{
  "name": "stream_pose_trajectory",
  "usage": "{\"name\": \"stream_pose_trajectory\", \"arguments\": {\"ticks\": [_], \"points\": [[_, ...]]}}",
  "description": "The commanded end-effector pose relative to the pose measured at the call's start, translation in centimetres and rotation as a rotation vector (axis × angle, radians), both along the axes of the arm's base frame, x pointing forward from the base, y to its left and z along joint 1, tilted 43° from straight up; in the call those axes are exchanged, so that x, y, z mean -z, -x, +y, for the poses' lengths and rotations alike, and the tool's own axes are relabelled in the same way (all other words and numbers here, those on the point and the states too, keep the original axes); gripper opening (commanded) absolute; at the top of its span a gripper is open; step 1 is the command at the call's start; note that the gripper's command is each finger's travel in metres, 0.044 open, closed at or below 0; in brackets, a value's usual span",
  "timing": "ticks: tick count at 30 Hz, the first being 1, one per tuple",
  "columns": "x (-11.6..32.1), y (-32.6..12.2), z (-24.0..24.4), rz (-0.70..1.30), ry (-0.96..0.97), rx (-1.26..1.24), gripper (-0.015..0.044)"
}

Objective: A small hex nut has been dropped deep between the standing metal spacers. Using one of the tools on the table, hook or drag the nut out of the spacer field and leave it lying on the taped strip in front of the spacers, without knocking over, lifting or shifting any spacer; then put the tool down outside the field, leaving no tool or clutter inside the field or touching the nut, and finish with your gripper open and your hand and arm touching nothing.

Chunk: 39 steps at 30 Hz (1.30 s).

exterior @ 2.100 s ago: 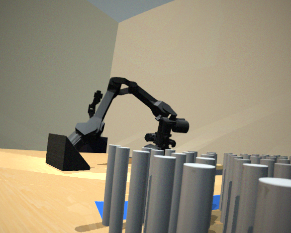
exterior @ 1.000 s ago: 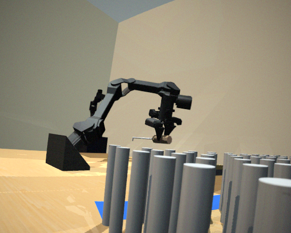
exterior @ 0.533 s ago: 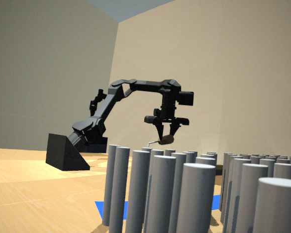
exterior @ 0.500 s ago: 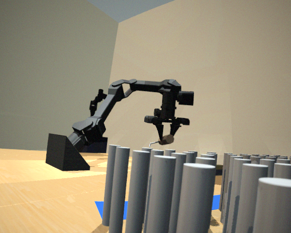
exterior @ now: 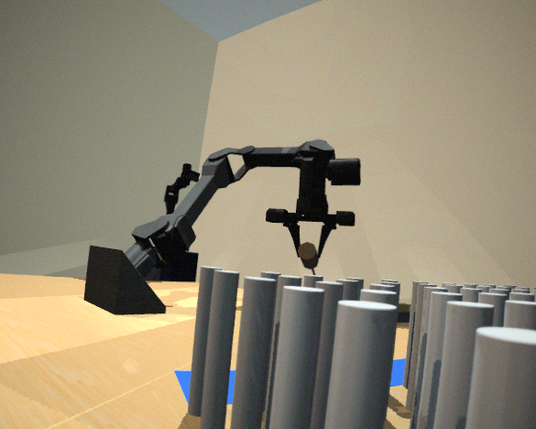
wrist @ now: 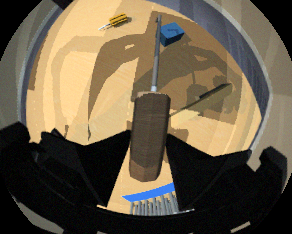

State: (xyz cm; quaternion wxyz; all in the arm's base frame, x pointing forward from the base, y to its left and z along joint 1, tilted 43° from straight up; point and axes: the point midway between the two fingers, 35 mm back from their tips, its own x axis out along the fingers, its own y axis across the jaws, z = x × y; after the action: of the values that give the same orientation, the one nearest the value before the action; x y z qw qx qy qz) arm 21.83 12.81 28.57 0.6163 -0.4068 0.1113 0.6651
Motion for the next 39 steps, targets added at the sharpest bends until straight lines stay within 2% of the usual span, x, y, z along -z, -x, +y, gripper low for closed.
{"name": "stream_pose_trajectory", "arguments": {"ticks": [1, 39], "points": [[0.7, -0.7, -1.0, 0.079, 0.014, 0.102, 0.0], [6.8, -4.0, -12.1, 0.815, 0.014, 1.171, 0.0]]}}
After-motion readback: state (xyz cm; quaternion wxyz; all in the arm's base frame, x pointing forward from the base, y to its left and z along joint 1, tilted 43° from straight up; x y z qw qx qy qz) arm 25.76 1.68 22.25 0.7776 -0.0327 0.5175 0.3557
